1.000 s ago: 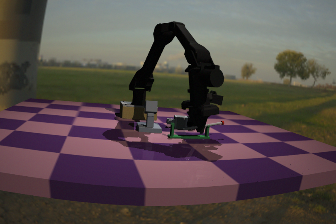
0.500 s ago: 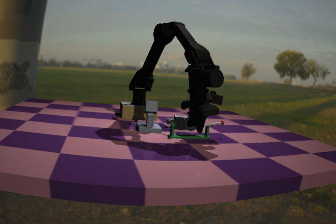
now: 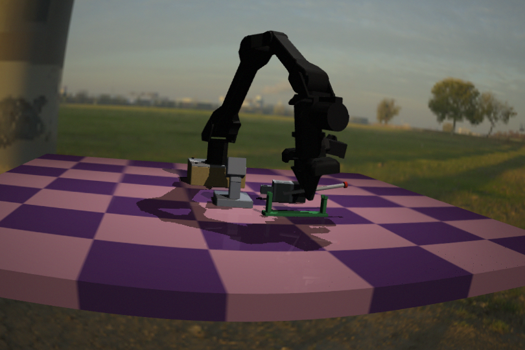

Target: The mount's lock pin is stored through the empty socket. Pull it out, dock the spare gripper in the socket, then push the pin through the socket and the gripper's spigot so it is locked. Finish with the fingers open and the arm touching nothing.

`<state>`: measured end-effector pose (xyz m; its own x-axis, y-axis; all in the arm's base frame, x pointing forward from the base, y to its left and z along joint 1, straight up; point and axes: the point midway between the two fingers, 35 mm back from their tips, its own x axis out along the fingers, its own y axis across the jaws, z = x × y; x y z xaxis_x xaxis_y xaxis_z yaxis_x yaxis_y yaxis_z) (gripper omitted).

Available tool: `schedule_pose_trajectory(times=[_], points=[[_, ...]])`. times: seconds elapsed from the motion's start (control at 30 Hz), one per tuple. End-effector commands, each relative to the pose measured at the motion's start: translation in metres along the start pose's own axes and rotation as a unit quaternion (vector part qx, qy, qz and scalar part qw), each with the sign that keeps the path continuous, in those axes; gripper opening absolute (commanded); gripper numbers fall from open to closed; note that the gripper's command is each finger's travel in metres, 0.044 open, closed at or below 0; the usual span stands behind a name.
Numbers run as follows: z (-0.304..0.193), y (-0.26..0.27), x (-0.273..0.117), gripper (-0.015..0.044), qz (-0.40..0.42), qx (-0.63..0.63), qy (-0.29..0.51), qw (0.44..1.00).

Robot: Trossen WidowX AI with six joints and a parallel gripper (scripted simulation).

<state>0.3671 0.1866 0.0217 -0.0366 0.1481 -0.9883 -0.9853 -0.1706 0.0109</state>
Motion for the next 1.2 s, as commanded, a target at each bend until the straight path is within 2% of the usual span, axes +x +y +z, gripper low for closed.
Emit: schedule_pose_trajectory(times=[0.0, 0.57, 1.17], points=[[0.002, -0.001, -0.01, 0.0, -0.003, -0.001, -0.001, 1.0], [-0.002, 0.006, -0.01, 0.0, 0.013, 0.003, 0.003, 1.0], [-0.051, -0.008, -0.037, 0.0, 0.012, 0.023, 0.004, 1.0]])
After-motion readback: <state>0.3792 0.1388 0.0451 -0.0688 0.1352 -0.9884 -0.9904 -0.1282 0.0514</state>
